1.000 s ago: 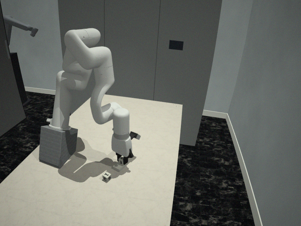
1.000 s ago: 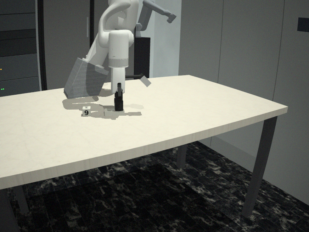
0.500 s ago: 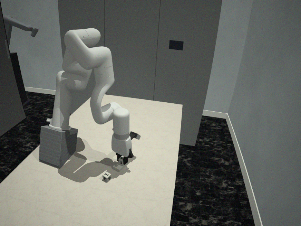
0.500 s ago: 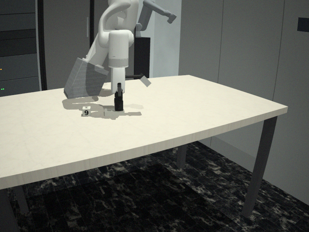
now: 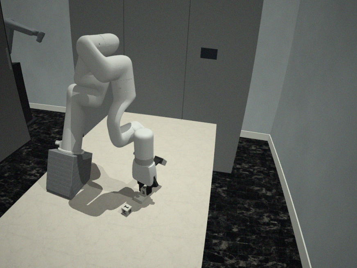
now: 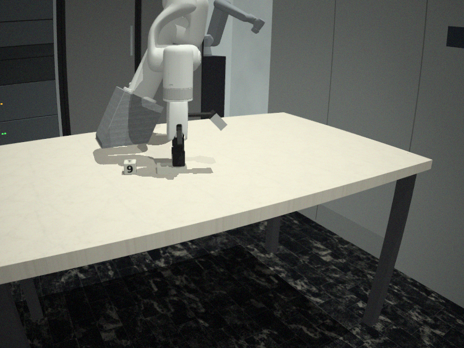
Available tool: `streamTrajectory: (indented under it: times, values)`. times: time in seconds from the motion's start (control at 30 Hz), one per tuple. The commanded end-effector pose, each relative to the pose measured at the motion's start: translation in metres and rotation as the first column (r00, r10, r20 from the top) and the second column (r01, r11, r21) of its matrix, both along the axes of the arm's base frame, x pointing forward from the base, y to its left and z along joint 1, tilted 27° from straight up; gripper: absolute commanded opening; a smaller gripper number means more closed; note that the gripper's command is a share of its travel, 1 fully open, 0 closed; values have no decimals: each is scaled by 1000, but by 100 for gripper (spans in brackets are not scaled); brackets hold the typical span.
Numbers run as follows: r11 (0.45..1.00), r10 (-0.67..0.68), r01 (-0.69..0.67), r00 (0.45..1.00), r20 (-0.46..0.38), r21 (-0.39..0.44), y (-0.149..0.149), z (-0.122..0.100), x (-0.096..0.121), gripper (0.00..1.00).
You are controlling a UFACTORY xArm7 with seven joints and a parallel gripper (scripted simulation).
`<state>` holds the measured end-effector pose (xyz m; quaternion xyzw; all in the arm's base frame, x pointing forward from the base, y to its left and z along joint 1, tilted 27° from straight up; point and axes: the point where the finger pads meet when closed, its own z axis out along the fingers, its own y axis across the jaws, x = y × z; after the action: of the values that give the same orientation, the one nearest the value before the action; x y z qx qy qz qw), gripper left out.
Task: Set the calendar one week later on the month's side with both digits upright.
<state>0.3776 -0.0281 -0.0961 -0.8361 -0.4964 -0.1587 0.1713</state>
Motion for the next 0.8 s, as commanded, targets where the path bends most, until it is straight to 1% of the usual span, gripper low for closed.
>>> streamTrajectory:
  times: [0.0, 0.37, 0.4, 0.53, 0.57, 0.63, 0.67, 0.73, 0.77]
  values:
    - [1000, -2, 2, 1000, 2, -2, -1, 0, 1, 29]
    - [1000, -2, 2, 1000, 2, -2, -1, 0, 1, 29]
    - [1000, -2, 2, 1000, 2, -2, -1, 0, 1, 33]
    - [1000, -2, 2, 1000, 2, -2, -1, 0, 1, 33]
    - [1000, -2, 2, 1000, 2, -2, -1, 0, 1, 37]
    - [1000, -2, 2, 1000, 2, -2, -1, 0, 1, 37]
    - [1000, -2, 2, 1000, 2, -2, -1, 0, 1, 41]
    - [1000, -2, 2, 1000, 2, -2, -1, 0, 1, 41]
    - [1000, -2, 2, 1000, 2, -2, -1, 0, 1, 45]
